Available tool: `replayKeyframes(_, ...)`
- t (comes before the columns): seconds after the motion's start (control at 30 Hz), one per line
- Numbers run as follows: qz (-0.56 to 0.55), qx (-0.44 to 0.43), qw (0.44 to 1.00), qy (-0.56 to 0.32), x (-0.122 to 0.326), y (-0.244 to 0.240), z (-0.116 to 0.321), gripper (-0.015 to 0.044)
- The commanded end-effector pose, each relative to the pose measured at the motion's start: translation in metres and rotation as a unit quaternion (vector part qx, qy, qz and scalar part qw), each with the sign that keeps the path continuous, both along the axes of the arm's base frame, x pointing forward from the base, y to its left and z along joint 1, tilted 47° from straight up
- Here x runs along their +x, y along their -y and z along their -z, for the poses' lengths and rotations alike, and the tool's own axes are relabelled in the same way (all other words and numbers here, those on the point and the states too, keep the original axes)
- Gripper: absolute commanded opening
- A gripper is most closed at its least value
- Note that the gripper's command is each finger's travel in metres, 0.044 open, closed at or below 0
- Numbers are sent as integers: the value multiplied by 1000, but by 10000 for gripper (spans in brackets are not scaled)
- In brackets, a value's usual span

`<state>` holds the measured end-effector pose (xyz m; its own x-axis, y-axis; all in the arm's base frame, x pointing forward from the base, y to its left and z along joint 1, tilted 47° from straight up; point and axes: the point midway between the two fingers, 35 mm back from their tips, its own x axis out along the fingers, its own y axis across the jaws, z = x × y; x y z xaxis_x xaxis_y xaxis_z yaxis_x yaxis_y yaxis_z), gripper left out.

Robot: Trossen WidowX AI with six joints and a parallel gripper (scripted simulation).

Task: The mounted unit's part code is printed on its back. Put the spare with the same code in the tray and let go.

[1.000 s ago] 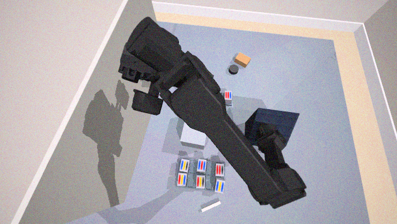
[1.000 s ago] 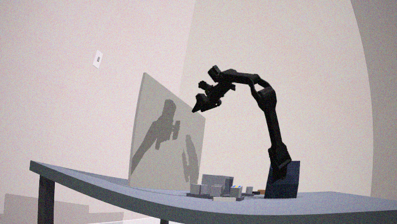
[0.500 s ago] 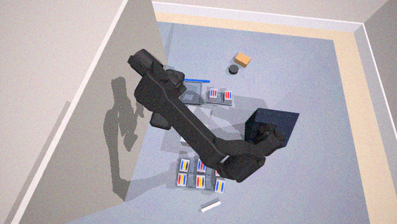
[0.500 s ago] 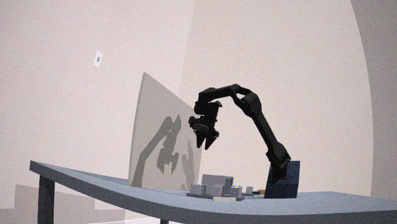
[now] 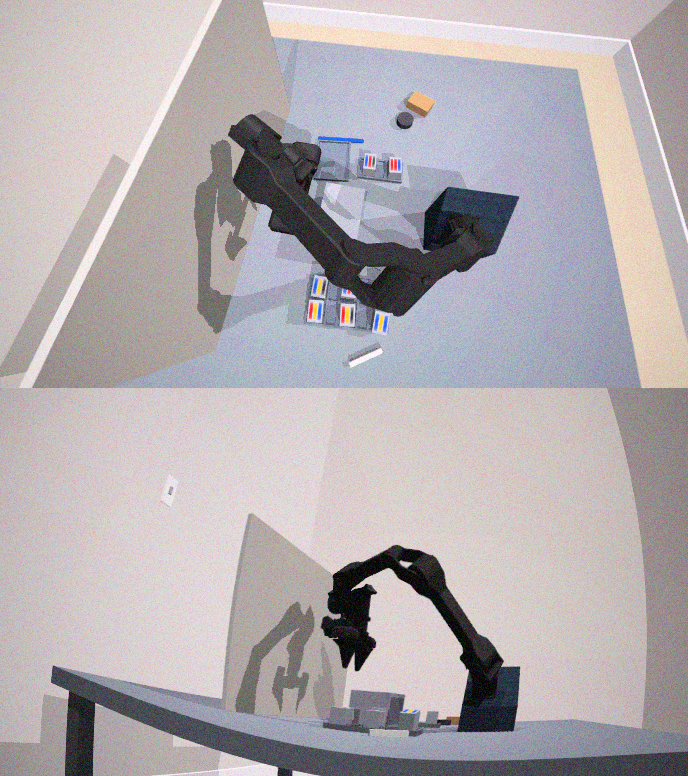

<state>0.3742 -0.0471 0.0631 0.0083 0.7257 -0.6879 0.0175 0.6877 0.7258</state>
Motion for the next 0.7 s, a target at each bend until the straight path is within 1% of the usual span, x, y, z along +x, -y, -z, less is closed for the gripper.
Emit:
replayKeyframes(0.0,-1,4,1000,-2,-2,-13,11,440)
replayKeyframes(0.67,-1,4,1000,-2,-2,-20,17,440)
